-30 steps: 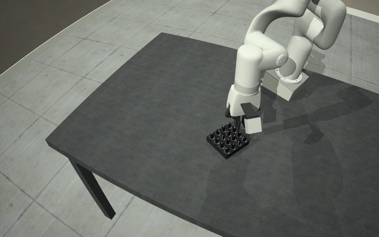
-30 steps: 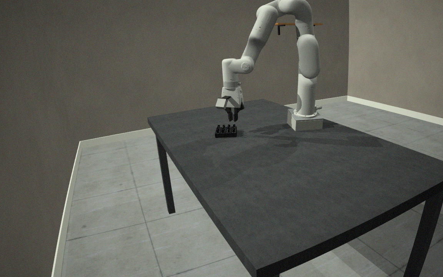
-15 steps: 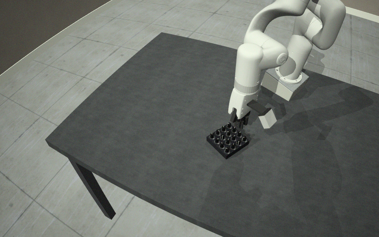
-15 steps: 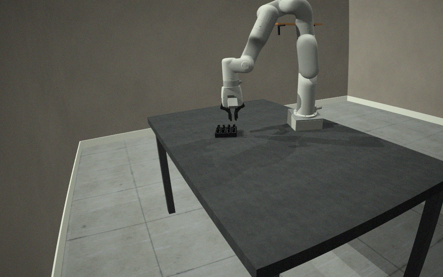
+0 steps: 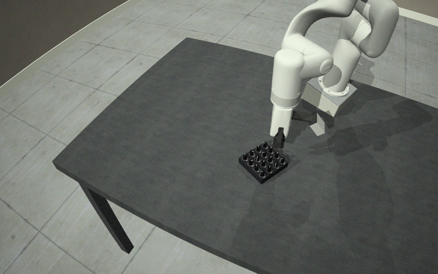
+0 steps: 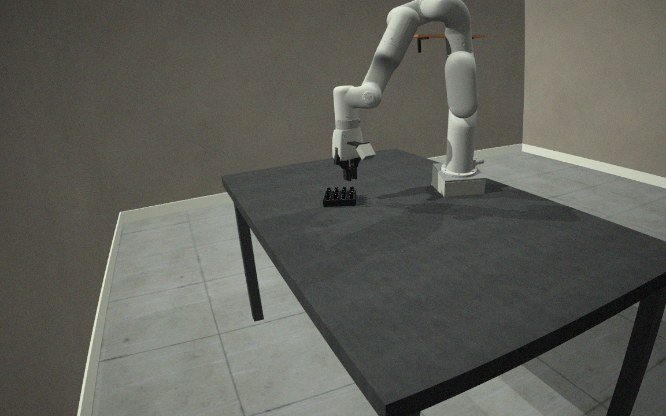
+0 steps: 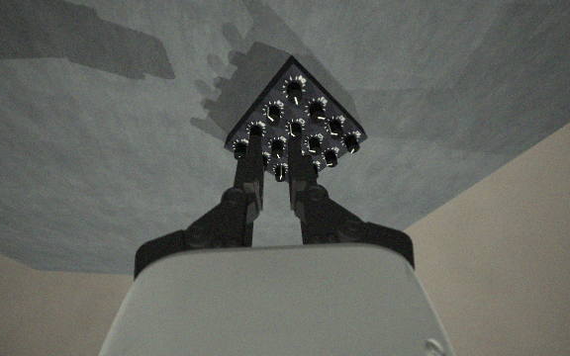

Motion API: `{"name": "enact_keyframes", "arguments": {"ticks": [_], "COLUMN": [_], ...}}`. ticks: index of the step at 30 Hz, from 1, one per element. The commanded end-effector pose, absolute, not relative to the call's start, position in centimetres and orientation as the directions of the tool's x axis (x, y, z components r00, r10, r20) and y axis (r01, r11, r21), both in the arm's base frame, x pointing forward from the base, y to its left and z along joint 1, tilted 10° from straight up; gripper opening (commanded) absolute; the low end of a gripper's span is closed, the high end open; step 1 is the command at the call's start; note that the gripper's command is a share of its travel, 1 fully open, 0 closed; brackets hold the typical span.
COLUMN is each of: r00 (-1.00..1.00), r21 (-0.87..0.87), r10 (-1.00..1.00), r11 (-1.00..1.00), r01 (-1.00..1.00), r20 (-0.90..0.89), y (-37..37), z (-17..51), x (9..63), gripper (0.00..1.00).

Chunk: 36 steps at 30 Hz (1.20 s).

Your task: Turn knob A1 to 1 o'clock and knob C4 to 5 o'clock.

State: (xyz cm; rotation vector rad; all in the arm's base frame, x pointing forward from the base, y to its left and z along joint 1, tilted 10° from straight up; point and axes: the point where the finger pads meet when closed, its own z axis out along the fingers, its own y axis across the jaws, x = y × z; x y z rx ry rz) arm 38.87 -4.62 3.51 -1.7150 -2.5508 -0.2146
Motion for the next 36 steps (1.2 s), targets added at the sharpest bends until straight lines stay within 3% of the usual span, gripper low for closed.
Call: {"name": "enact_keyframes", "arguments": {"ticks": [1, 7, 14, 36], "r00": [-0.518, -0.705, -0.779, -0.798], "r21": [0.116, 0.140, 0.148, 0.150], "r10": [0.847, 0.703, 0.623, 0.599], "r11": [0.506, 0.692, 0.766, 0.784], "r01": [0.855, 0.708, 0.626, 0.602], "r20": [0.120, 0.088, 0.071, 0.067], "y": [-4.72, -4.77, -4.79, -4.80], "z": [3.71, 3.87, 3.94, 3.96], "x": [39.00, 39.00, 39.00, 39.00], "gripper": [0.19, 0.19, 0.19, 0.19]}}
